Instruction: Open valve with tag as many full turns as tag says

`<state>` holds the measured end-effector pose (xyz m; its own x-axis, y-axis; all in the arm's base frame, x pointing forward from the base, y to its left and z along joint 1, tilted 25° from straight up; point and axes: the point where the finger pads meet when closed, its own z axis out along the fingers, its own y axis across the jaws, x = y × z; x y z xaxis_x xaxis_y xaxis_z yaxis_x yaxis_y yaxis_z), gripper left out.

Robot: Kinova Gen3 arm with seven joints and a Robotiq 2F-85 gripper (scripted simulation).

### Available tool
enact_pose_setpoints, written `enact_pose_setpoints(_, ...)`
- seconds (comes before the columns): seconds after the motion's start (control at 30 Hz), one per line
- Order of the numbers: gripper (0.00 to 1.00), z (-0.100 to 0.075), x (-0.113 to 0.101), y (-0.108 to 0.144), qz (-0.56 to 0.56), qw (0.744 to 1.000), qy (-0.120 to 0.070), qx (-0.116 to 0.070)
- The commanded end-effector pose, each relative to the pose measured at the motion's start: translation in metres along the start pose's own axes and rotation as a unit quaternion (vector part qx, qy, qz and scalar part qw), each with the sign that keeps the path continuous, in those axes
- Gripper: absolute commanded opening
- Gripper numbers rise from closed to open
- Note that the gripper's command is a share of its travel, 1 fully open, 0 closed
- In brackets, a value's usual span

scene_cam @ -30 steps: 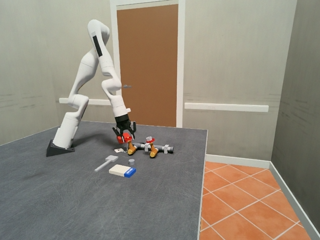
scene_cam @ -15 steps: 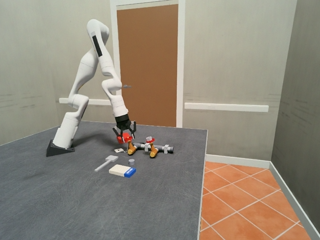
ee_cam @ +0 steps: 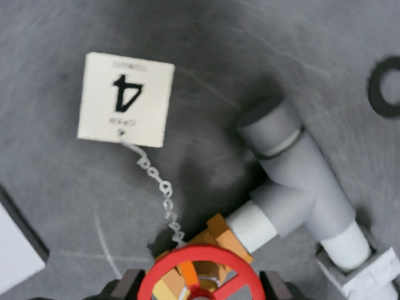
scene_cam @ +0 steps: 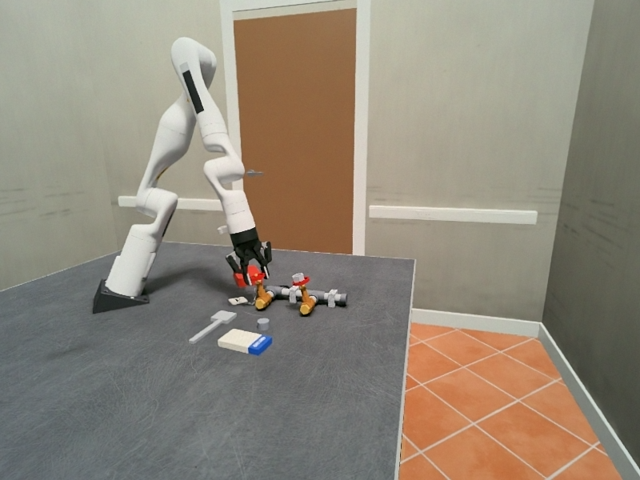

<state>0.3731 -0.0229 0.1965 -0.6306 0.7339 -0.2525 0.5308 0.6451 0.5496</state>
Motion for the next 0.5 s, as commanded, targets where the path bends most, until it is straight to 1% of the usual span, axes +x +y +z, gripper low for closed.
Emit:
enact_pose_setpoints(0.0, 0.55, -0.0001, -0.0003, 0.0, -0.052, 0.999, -0.004, -0.005)
enact_pose_setpoints(0.1, 0.55, -0.0001, -0.0003, 0.0, -0.107, 0.994, -0.004, -0.005)
enact_pose_setpoints(0.17, 0.55, -0.0001, -0.0003, 0.0, -0.107, 0.994, -0.004, -0.005)
enact_pose_setpoints(0.23, 0.55, -0.0001, -0.0003, 0.0, -0.144, 0.99, -0.004, -0.005)
enact_pose_setpoints(0.47, 0.55, 0.0, -0.0003, 0.0, -0.275, 0.961, -0.005, -0.004)
